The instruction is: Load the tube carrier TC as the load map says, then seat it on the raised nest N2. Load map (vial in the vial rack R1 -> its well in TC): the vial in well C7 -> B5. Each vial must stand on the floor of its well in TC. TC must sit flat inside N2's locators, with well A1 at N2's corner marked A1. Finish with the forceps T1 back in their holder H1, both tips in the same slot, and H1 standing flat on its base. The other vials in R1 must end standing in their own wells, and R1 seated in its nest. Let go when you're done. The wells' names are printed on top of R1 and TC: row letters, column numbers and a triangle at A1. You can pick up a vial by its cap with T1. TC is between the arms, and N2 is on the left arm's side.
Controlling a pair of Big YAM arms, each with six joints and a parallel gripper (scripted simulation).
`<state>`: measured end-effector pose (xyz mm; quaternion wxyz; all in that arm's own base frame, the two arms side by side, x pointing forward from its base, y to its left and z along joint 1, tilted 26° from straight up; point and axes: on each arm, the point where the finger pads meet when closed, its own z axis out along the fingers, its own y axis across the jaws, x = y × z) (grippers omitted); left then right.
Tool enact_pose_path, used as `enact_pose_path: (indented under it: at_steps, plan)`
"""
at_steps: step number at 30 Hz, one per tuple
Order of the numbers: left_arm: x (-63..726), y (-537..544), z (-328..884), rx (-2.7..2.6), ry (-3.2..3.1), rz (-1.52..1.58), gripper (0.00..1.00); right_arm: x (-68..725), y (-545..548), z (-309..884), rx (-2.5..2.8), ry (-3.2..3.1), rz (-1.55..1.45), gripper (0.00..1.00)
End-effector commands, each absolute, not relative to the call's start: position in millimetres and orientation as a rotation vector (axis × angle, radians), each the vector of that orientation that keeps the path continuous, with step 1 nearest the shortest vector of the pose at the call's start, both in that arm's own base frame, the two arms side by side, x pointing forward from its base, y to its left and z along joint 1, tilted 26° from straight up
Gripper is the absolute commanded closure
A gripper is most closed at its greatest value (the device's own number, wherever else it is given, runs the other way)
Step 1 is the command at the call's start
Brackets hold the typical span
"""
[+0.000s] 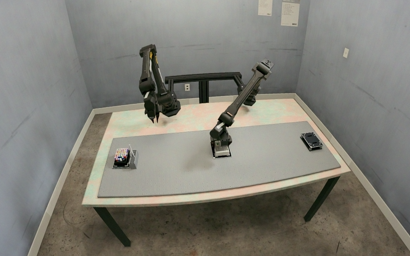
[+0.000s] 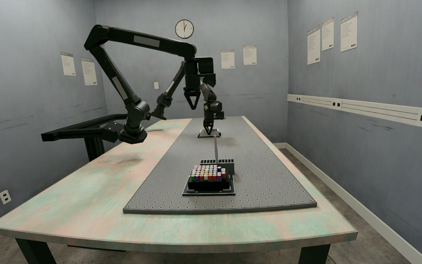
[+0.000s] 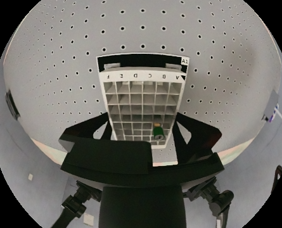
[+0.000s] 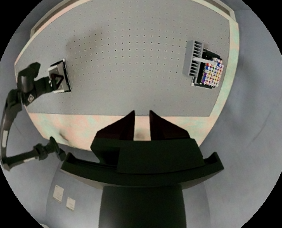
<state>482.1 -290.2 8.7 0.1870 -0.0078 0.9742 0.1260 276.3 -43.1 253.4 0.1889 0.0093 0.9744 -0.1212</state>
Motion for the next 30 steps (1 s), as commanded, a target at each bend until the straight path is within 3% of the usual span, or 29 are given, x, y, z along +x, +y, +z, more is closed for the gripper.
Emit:
enact_pose_path:
  at_steps: [1,30]
  plan:
    - [485.7,-312.7,48.6,-0.006,2.703,0.293,1.0,280.9,-44.3,268.8,0.053,2.705,-0.34,0.76]
    - [485.9,-322.1,67.7,-0.02,2.697,0.285,1.0,280.9,-44.3,268.8,0.053,2.705,-0.34,0.76]
